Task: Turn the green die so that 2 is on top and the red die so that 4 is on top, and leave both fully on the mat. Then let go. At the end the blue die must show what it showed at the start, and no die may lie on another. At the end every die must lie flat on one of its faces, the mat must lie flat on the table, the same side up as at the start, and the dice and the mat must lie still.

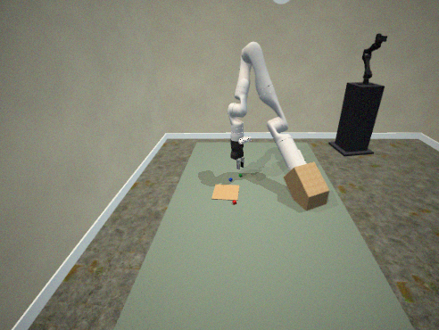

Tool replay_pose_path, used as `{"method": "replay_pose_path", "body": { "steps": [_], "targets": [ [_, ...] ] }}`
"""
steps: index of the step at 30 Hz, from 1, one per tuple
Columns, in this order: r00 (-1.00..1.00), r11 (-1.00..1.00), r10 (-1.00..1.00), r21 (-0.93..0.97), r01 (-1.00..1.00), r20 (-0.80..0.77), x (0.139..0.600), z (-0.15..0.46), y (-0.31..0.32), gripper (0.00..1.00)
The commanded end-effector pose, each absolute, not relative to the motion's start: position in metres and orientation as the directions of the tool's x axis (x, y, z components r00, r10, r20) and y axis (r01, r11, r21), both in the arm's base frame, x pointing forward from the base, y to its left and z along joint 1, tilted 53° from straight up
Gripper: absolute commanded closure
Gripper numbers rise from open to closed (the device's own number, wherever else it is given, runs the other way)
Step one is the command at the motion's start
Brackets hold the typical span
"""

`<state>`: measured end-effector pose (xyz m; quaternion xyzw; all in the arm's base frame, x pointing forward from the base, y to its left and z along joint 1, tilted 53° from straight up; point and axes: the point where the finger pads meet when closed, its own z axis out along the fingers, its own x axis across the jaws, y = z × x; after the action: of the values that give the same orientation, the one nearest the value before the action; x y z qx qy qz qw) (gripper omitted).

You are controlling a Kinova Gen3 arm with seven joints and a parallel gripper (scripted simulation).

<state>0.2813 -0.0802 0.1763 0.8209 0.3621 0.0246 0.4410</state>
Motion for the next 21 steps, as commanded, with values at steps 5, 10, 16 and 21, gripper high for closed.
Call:
{"method": "replay_pose_path", "body": {
  "steps": [5,10,16,21],
  "targets": [
    [0.744,-0.350,0.604,0.744,0.569,-0.285,0.283,0.172,-0.091,0.36],
    [0.744,-0.350,0.604,0.744,0.569,-0.285,0.285,0.167,-0.096,0.36],
    [0.744,-0.350,0.604,0.744,0.569,-0.285,0.288,0.162,-0.102,0.36],
    [0.744,-0.350,0.604,0.744,0.569,-0.285,0.290,0.158,-0.107,0.36]
  ]
}}
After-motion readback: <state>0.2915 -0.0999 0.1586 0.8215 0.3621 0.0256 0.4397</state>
